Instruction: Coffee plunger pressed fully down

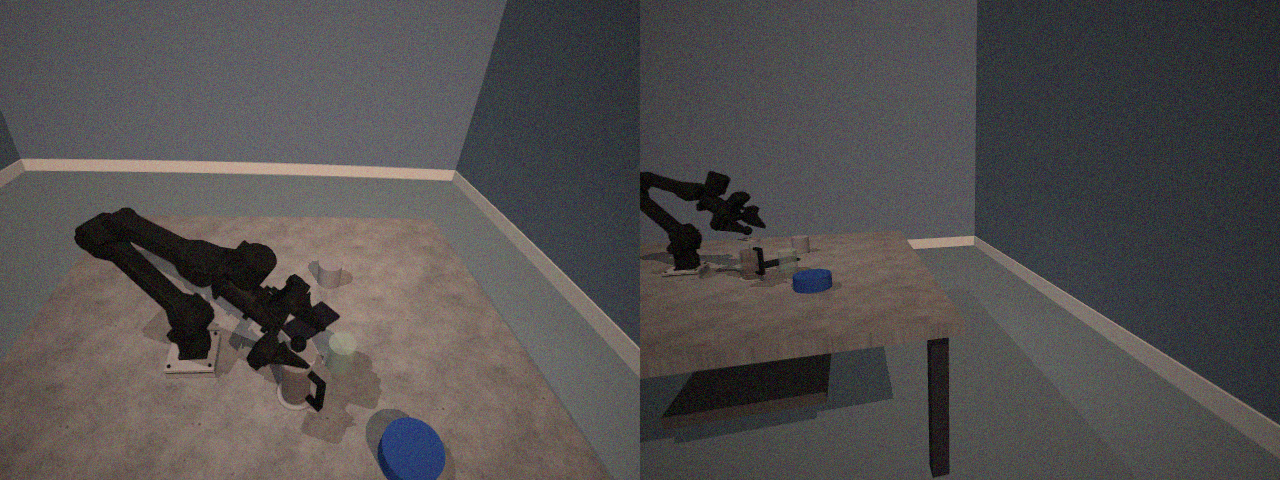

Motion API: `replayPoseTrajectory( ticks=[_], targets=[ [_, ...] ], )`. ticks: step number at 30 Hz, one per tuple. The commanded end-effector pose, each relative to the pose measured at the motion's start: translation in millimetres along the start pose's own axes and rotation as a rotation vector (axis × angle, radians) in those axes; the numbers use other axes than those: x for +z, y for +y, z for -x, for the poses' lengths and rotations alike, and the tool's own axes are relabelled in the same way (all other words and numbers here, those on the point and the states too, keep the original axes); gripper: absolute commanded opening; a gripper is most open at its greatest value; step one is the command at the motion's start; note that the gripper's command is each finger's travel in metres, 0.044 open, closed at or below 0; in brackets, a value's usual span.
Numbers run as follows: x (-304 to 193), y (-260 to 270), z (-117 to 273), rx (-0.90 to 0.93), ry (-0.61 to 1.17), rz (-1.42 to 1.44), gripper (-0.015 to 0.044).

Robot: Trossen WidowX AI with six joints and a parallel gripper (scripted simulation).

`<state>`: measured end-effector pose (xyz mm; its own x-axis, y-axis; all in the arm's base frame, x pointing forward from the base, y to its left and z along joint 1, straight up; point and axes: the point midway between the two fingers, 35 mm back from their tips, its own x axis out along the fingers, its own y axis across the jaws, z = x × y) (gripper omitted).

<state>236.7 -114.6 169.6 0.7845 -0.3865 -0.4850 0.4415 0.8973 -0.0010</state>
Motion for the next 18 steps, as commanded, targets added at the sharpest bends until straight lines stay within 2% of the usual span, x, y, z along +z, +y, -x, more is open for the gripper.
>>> replayPoseTrajectory(
  ticks=[1, 7, 18],
  targets=[
    [16.2, -0.4, 12.9, 0.000, -0.005, 0.000, 0.0440],
    [52.3, -1.8, 62.5, 0.000, 0.009, -0.001, 0.0440],
    [50.9, -1.9, 62.8, 0.000, 0.009, -0.001, 0.0440]
  ],
)
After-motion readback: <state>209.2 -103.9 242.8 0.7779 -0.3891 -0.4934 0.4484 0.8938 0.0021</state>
